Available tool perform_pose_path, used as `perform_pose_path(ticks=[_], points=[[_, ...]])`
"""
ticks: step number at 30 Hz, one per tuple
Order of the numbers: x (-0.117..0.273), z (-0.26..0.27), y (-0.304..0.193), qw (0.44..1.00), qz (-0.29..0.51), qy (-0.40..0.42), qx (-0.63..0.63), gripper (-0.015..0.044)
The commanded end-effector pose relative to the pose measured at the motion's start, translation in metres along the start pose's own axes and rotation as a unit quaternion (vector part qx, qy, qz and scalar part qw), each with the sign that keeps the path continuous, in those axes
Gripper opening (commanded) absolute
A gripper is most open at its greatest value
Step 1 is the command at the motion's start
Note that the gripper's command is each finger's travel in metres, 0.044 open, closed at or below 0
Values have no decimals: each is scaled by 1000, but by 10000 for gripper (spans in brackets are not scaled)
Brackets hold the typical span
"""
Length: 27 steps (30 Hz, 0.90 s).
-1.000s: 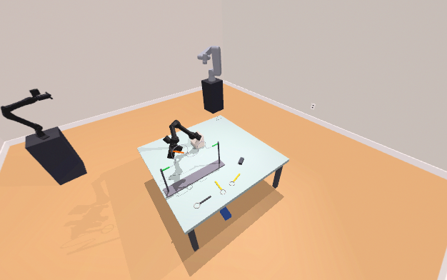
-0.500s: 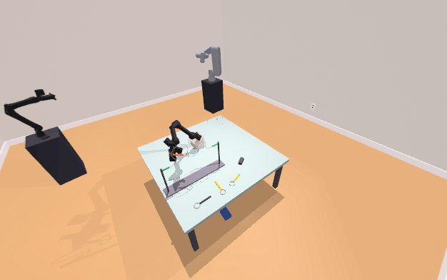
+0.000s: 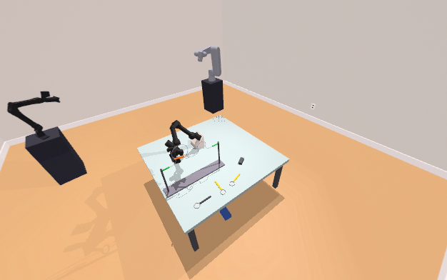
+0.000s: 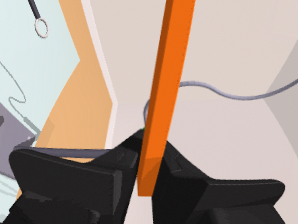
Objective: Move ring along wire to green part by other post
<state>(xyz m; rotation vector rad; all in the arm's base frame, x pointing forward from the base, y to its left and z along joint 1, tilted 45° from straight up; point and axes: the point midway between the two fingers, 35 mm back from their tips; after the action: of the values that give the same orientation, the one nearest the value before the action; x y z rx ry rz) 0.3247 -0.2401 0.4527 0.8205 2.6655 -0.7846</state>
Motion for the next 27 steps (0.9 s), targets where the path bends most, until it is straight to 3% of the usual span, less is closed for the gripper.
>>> perform_pose_path(ticks=[1,27], points=[[2,15,0,999,7,24,-42,-150],[33,102,32,931,49,178,-314,-150]])
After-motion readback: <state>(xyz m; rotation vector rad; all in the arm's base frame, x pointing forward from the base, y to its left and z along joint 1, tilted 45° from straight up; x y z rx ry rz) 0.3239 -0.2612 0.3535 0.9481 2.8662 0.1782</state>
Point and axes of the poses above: the point midway between the two fingers, 35 mm back from their tips, its own x axis back along the fingers, its own z axis across the jaws, y = z × x, and after that the axes turned 2 degrees about -x, right-handed
